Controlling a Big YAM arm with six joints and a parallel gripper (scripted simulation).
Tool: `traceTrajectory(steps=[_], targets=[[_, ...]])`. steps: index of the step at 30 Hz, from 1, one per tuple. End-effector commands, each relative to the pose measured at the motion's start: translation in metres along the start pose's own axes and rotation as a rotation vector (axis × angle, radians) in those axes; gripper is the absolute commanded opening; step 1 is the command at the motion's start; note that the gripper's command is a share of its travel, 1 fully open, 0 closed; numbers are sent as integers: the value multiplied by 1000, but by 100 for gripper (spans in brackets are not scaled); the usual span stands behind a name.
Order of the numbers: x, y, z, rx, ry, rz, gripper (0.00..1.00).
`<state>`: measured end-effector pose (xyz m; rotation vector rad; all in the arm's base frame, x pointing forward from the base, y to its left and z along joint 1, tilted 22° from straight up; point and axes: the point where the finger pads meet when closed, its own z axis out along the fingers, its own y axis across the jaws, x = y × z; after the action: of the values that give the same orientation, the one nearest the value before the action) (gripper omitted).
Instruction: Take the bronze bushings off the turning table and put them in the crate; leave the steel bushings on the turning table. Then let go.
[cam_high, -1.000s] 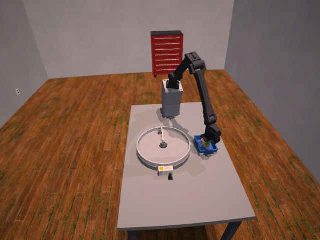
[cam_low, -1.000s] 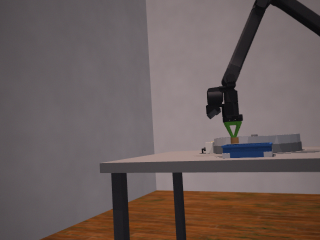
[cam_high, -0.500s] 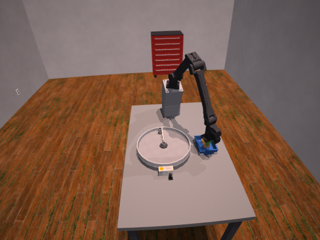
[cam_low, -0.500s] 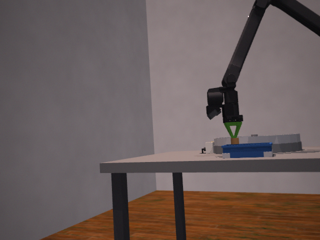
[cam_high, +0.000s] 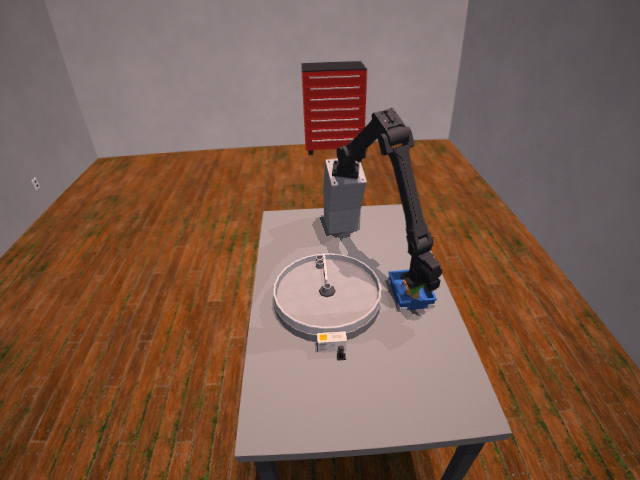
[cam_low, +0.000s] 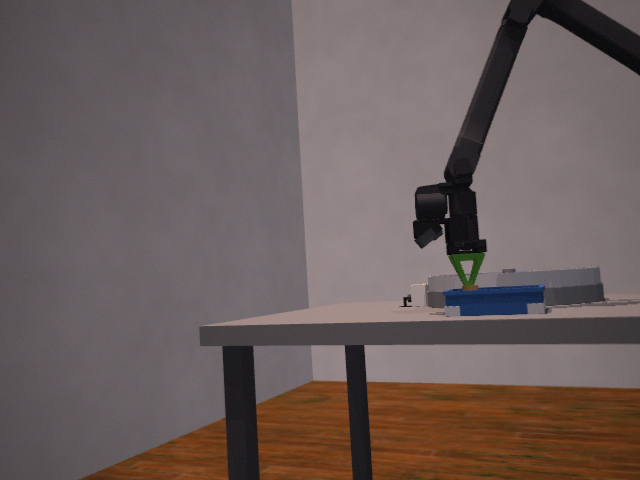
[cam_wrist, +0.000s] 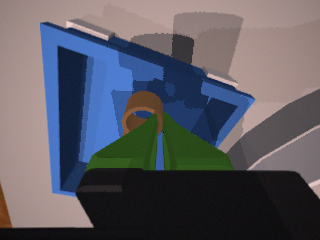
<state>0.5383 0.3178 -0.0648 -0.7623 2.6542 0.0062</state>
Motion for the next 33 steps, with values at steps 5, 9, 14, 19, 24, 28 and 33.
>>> traceTrajectory(steps=[5,9,14,19,24,28,33], targets=[[-21,-8,4,2,-41,1,0],[-12,-8,13,2,-22,0,0],[-19,-9,17,3,-36,2,0],[-30,-9,5,3,-64,2,0],[-14,-8,16,2,-27,0,0],[-15,-8,15,2,-29,0,0],[-15,-8,15,2,-29,0,0]])
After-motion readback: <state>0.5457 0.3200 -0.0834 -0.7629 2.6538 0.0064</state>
